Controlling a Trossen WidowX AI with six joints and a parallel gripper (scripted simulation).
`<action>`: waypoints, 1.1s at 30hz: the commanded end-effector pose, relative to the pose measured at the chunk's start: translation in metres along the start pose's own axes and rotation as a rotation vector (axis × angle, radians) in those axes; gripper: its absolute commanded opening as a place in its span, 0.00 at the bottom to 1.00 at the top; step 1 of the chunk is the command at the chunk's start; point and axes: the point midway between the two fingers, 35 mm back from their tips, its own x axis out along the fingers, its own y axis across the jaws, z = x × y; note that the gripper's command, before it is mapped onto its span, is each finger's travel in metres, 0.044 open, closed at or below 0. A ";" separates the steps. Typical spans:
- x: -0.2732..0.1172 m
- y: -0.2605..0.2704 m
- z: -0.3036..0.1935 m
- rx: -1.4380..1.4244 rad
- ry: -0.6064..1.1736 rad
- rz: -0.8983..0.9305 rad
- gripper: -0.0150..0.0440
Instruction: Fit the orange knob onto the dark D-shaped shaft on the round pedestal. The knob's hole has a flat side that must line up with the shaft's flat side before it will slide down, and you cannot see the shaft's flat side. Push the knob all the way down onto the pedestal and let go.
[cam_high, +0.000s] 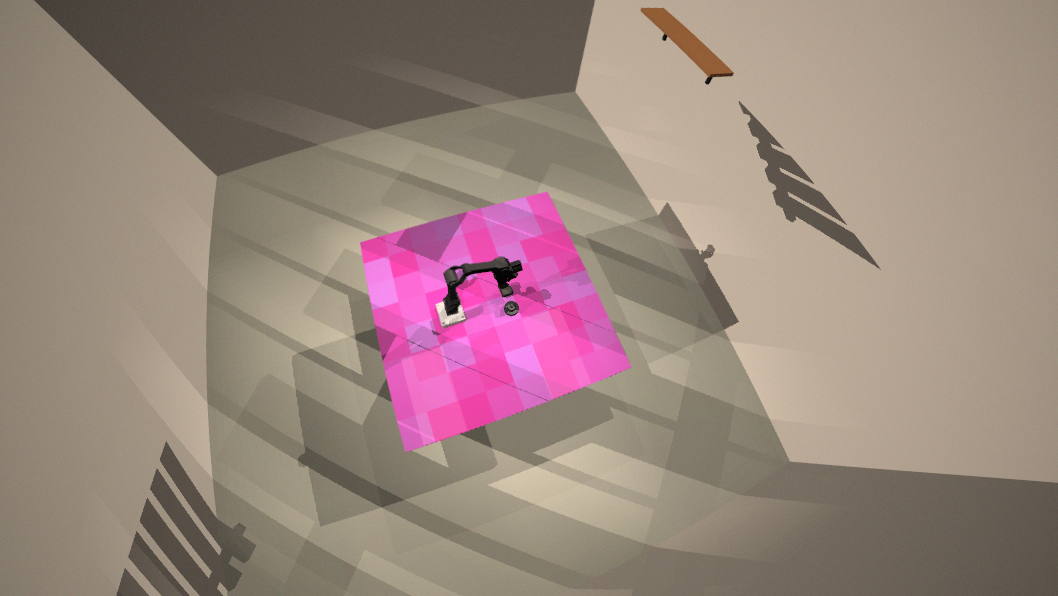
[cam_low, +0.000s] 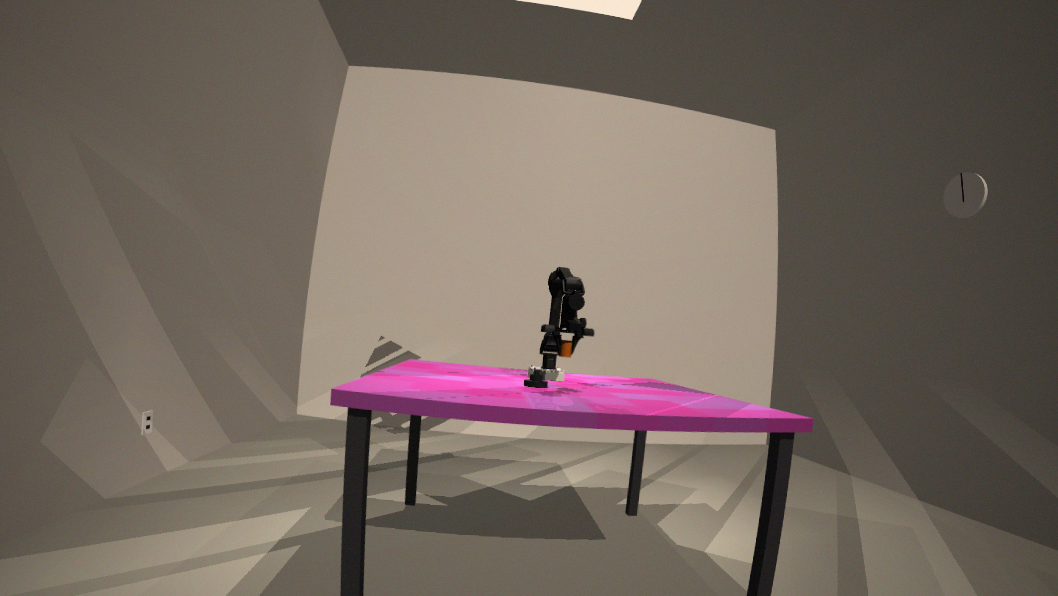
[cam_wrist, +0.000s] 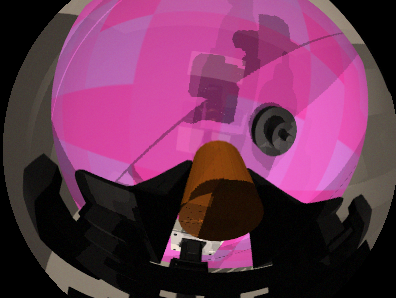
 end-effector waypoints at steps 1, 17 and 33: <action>0.001 -0.010 0.006 -0.006 -0.010 0.000 0.25; 0.013 -0.057 0.017 -0.010 -0.010 -0.004 0.25; 0.025 -0.102 0.020 -0.013 -0.009 -0.008 0.25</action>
